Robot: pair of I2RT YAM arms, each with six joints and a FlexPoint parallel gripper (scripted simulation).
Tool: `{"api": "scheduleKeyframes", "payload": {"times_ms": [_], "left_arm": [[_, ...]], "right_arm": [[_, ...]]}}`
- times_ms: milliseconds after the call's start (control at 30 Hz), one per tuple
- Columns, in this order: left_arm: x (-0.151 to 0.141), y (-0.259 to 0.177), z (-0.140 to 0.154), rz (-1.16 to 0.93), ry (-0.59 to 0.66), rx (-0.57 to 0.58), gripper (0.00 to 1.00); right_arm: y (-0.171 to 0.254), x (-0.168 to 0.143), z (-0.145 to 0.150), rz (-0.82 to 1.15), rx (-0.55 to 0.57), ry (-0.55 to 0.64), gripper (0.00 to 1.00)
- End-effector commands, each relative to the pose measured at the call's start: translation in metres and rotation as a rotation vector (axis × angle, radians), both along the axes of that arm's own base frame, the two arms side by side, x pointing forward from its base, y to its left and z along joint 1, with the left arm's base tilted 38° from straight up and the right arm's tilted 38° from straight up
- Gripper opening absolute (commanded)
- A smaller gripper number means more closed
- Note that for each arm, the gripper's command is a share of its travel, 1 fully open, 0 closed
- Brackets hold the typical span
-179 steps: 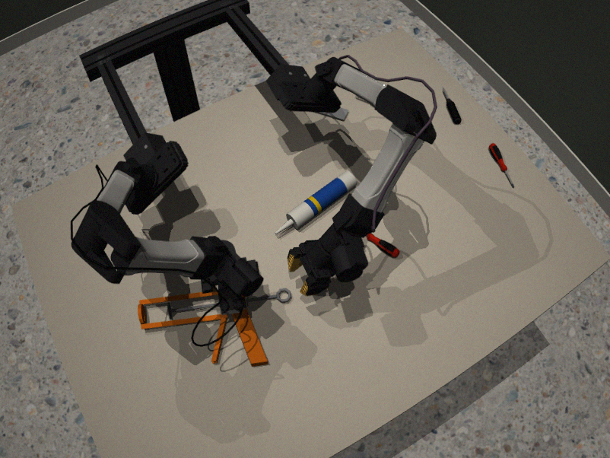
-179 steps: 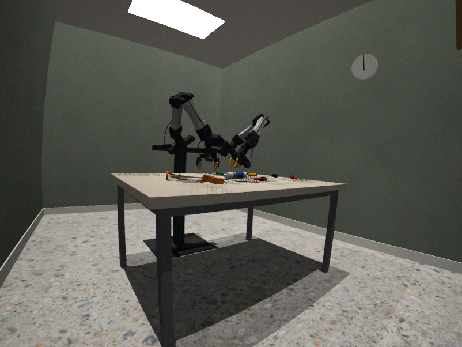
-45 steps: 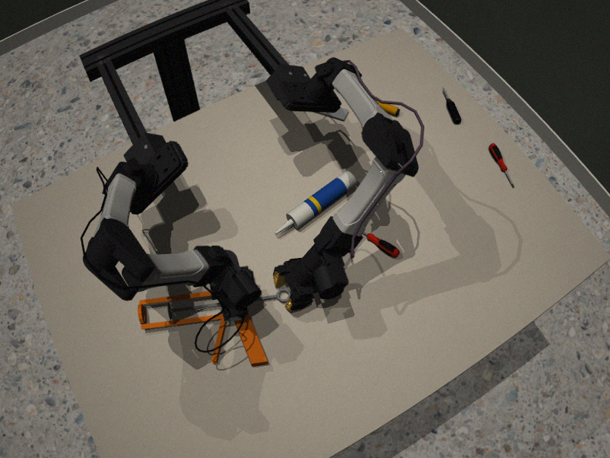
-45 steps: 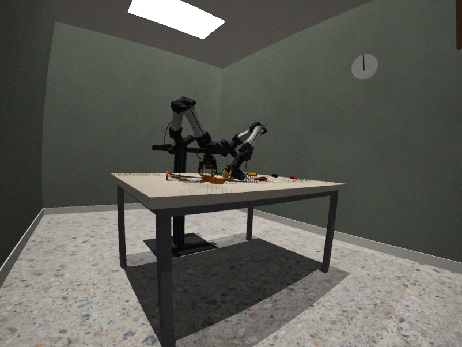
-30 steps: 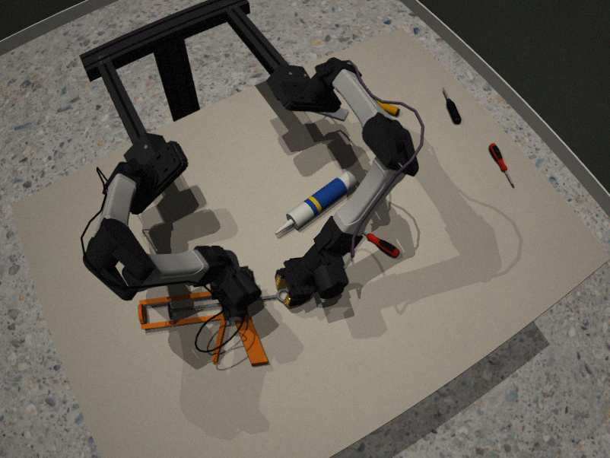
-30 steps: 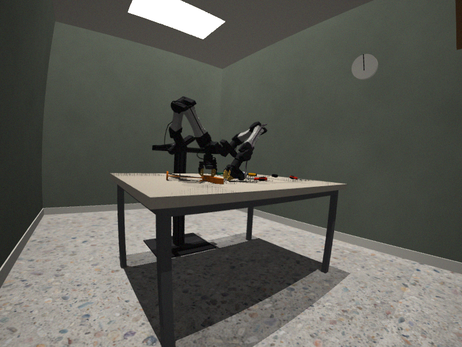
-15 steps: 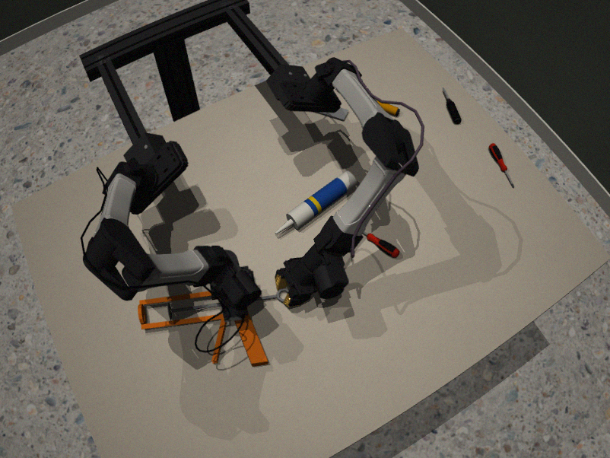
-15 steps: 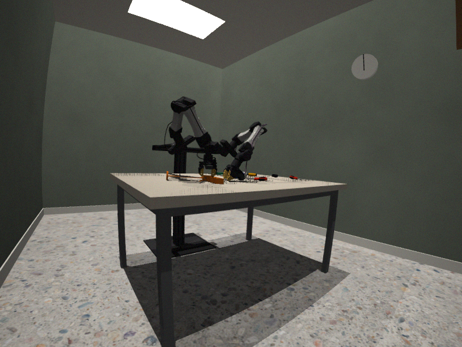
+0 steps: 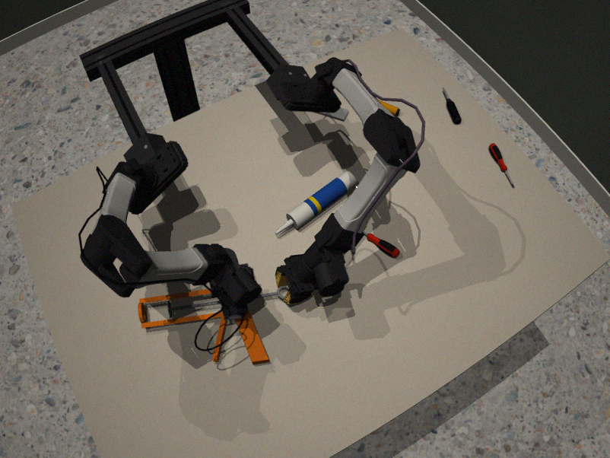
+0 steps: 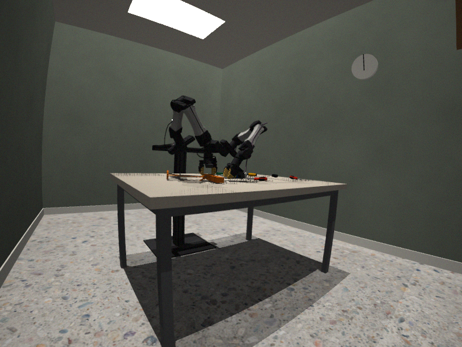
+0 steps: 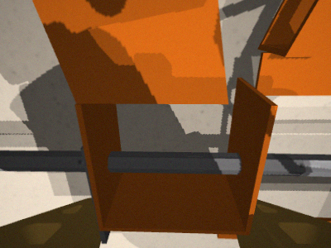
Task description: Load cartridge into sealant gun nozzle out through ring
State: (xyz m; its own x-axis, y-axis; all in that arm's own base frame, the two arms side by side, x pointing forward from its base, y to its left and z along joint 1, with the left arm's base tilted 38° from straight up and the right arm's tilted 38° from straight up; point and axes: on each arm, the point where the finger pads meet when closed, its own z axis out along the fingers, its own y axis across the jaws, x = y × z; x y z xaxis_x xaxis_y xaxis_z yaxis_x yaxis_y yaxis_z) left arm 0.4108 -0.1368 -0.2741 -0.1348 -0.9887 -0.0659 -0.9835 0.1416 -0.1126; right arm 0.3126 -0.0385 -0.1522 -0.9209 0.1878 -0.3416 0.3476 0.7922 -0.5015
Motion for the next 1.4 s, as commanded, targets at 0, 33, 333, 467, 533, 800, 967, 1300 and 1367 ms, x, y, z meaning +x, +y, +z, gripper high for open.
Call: {"api": "scheduleKeyframes", "payload": {"times_ms": [0, 33, 333, 467, 533, 800, 967, 1300, 1367], "left_arm": [[0.017, -0.036, 0.028, -0.044, -0.049, -0.042, 0.0], [0.017, -0.037, 0.028, -0.045, -0.05, -0.042, 0.0], [0.019, -0.041, 0.021, -0.048, -0.069, -0.05, 0.0], [0.005, -0.035, 0.002, -0.046, -0.034, -0.036, 0.0], [0.0, -0.034, -0.004, -0.047, -0.022, -0.03, 0.0], [0.004, -0.037, 0.001, -0.048, -0.032, -0.035, 0.0], [0.002, -0.037, -0.001, -0.048, -0.023, -0.031, 0.0], [0.017, -0.013, 0.023, -0.048, -0.056, -0.047, 0.0], [0.017, -0.009, 0.023, -0.035, -0.05, -0.045, 0.0]], "right_arm": [[0.009, 0.015, 0.016, 0.015, -0.017, -0.051, 0.03], [0.005, 0.016, 0.016, 0.005, -0.016, -0.058, 0.03], [-0.009, 0.009, 0.013, -0.016, -0.021, -0.046, 0.03], [-0.011, 0.009, 0.013, -0.016, -0.021, -0.045, 0.03], [-0.011, 0.011, 0.015, -0.017, -0.02, -0.053, 0.03], [-0.011, 0.011, 0.015, -0.026, -0.018, -0.055, 0.03], [-0.002, 0.003, 0.005, 0.006, -0.052, -0.015, 0.03], [-0.001, 0.002, 0.003, 0.011, -0.06, -0.011, 0.03], [-0.001, 0.003, 0.003, 0.011, -0.059, -0.012, 0.03]]}}
